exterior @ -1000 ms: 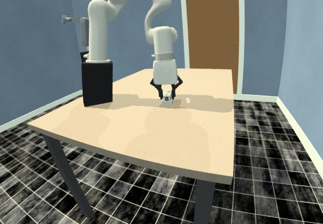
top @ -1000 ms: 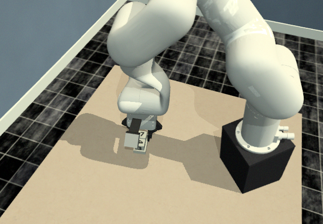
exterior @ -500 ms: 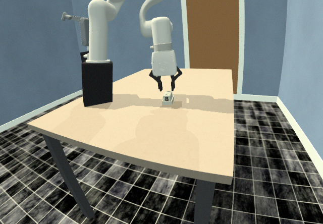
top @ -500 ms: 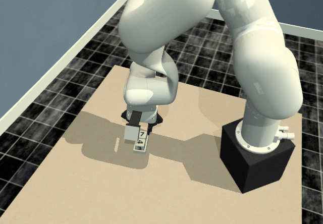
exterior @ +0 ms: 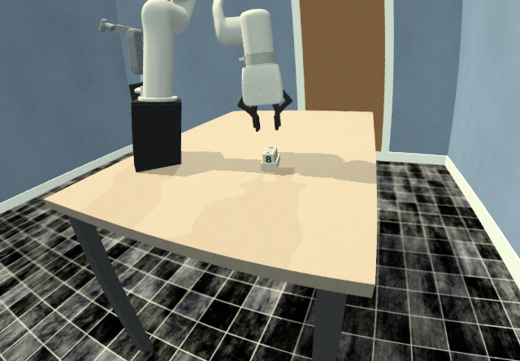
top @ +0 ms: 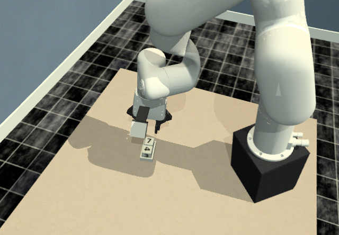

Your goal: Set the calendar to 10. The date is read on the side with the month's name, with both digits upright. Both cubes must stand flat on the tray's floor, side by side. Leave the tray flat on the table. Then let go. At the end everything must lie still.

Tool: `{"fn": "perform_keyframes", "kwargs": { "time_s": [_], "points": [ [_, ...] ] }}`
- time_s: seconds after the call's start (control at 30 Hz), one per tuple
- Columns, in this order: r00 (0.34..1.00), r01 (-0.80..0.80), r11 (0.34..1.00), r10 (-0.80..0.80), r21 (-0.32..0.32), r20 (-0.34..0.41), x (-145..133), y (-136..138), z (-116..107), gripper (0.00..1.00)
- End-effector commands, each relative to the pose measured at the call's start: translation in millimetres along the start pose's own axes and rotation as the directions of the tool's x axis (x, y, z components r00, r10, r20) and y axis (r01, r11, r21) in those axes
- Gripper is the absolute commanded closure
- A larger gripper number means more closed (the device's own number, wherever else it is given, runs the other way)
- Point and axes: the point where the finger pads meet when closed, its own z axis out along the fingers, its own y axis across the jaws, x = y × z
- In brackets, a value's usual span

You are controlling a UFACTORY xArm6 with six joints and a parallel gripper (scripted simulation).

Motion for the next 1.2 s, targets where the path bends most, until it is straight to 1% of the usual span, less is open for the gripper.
{"fn": "perform_keyframes", "kwargs": {
  "time_s": [0.0, 0.13, 0.17, 0.9, 1.03, 1.17],
  "points": [
    [1.0, -0.002, 1.0, 0.002, 0.03, 0.004, -0.1, 1.5, -7.5, 0.51],
    [1.0, -0.002, 1.0, 0.002, 0.03, 0.004, -0.1, 1.5, -7.7, 0.51],
    [1.0, -0.002, 1.0, 0.002, 0.03, 0.004, -0.1, 1.5, -7.7, 0.0],
    [1.0, -0.002, 1.0, 0.002, 0.029, 0.004, -0.1, 1.5, -8.1, 0.0],
    [1.0, -0.002, 1.0, 0.002, 0.029, 0.004, 0.0, 1.6, -11.6, 0.0],
    [1.0, -0.002, 1.0, 0.002, 0.029, 0.004, 0.0, 1.9, -20.2, 0.0]
  ]
}}
